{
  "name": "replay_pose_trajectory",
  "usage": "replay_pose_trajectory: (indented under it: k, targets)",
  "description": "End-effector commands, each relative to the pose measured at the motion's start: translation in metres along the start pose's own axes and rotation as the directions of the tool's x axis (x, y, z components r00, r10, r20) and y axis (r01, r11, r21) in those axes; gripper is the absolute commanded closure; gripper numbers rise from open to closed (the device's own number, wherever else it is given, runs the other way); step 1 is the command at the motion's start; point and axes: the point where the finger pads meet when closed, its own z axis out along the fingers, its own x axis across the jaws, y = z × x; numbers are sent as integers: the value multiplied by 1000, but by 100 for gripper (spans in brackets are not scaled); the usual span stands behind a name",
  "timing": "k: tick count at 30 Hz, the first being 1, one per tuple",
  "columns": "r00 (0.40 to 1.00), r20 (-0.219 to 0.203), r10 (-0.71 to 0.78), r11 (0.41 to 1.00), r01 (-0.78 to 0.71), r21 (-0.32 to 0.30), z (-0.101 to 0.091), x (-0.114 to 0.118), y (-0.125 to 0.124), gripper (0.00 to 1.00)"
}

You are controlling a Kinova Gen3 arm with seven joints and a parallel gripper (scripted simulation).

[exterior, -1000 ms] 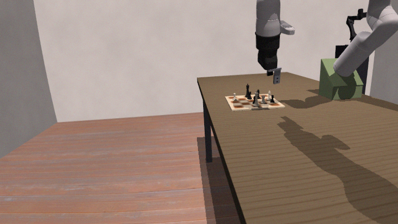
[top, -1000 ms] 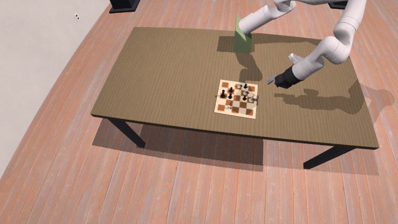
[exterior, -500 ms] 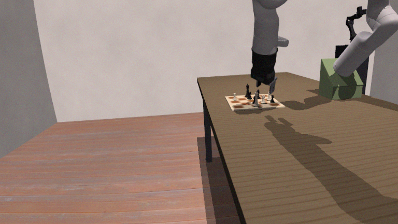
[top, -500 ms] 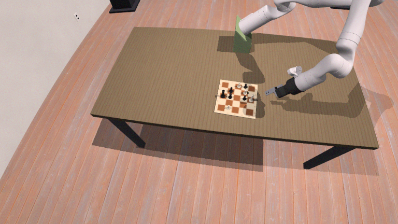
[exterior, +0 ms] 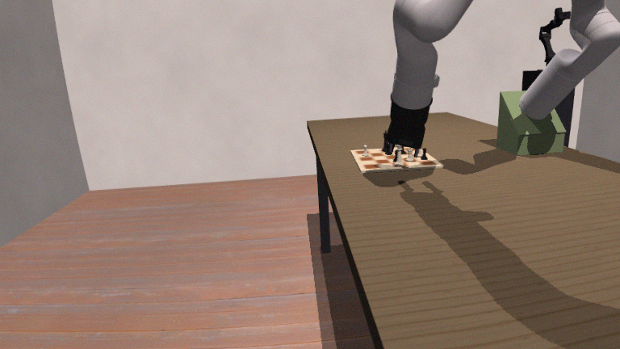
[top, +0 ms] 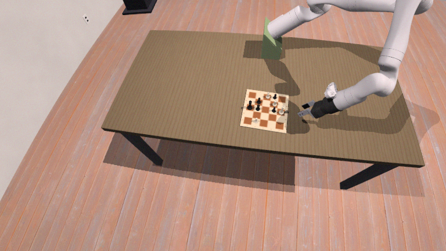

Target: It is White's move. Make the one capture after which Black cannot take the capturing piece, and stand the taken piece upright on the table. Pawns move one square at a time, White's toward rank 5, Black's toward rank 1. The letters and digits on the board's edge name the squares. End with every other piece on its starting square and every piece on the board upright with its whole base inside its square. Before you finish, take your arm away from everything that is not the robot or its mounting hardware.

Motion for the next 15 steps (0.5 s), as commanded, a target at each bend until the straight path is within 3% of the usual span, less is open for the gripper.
replay_pose_trajectory:
  k: [1, 15]
  targets:
    - [998, 3, -62, 998, 62, 8, 5, 2, 8, 0]
    - [953, 29, -302, 953, 301, 42, 16, -3, 28, 0]
